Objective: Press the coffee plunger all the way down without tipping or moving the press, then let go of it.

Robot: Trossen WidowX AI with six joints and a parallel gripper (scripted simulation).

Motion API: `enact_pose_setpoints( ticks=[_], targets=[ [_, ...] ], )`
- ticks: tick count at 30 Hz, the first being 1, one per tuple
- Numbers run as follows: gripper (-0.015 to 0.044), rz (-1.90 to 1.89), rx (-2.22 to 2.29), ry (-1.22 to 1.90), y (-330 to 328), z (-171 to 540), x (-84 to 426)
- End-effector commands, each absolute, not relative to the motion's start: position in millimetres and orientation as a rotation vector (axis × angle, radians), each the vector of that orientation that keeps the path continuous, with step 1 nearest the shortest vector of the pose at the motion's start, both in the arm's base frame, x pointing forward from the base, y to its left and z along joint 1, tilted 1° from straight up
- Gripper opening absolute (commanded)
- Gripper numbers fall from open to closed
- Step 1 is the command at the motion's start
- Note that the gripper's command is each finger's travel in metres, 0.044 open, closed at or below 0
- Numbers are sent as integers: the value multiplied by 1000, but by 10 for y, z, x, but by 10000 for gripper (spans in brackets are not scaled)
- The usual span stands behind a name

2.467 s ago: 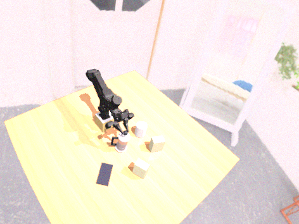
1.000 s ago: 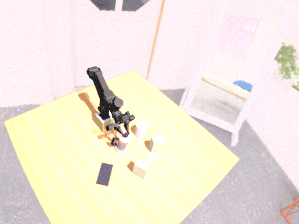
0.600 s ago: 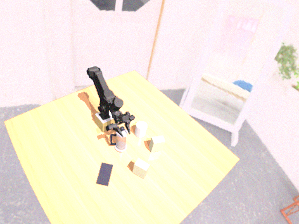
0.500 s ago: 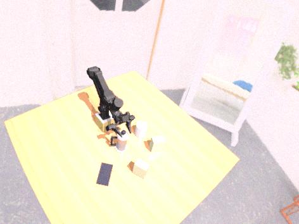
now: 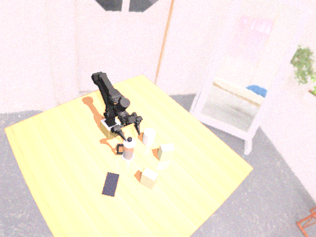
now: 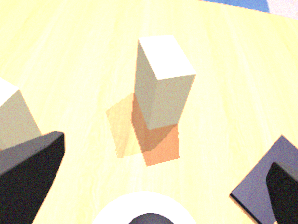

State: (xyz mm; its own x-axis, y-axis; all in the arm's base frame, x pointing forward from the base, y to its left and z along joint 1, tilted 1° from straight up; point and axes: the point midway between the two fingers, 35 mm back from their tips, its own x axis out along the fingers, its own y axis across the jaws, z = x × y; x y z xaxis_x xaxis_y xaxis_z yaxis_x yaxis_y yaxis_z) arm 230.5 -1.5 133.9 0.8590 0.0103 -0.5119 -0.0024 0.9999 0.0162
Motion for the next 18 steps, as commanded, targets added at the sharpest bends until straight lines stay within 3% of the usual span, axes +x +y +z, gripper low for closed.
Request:
enact_pose_setpoints(
  ticks=[1,18],
  targets=[
    [440,10,15,533,-19,1722,2085],
    [440,10,15,533,-18,1707,2085]
  ],
)
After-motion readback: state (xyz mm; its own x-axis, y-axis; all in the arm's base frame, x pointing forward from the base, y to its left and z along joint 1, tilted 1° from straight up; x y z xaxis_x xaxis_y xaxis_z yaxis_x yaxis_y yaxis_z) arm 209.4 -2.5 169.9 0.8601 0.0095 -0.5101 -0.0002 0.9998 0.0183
